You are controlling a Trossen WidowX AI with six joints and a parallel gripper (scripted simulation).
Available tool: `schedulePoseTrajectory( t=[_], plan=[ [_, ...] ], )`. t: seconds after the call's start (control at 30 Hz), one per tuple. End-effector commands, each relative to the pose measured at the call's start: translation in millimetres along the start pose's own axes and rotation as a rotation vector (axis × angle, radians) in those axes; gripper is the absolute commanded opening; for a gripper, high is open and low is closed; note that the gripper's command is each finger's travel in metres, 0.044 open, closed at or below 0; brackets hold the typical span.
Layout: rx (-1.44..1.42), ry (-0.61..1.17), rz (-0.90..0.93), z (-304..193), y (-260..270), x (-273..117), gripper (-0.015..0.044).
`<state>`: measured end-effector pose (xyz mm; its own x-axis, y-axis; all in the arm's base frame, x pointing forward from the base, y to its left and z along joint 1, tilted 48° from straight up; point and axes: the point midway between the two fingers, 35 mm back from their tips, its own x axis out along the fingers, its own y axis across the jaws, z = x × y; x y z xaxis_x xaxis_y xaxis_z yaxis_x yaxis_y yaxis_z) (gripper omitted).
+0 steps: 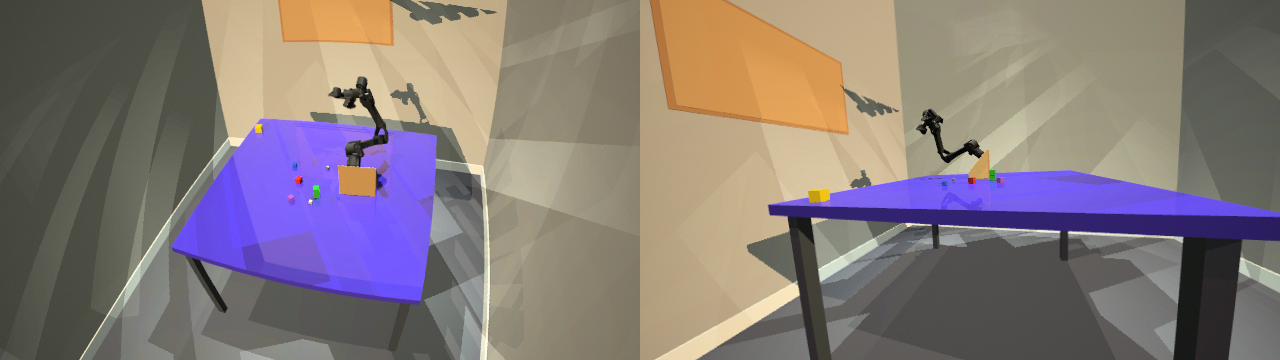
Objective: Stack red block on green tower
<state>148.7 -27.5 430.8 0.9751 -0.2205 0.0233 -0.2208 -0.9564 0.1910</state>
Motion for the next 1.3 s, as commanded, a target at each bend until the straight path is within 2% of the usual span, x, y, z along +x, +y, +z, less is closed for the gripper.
schedulePoseTrajectory(
  t=[0.0, 0.03, 0.57, 1.0, 1.27],
  plan=[
    [-0.010, 0.000, 0.000, 0, -1, 0, 0.0426],
    [-0.039, -0.001, 0.000, -1, -5, 1, 0.0440],
    [-0.922, -0.076, -0.043, 10, -106, 31, 0.0440],
    [-1.504, -0.213, -0.144, 55, -162, 75, 0.0440],
    [-1.927, -0.331, -0.298, 105, -194, 104, 0.0440]
  ],
)
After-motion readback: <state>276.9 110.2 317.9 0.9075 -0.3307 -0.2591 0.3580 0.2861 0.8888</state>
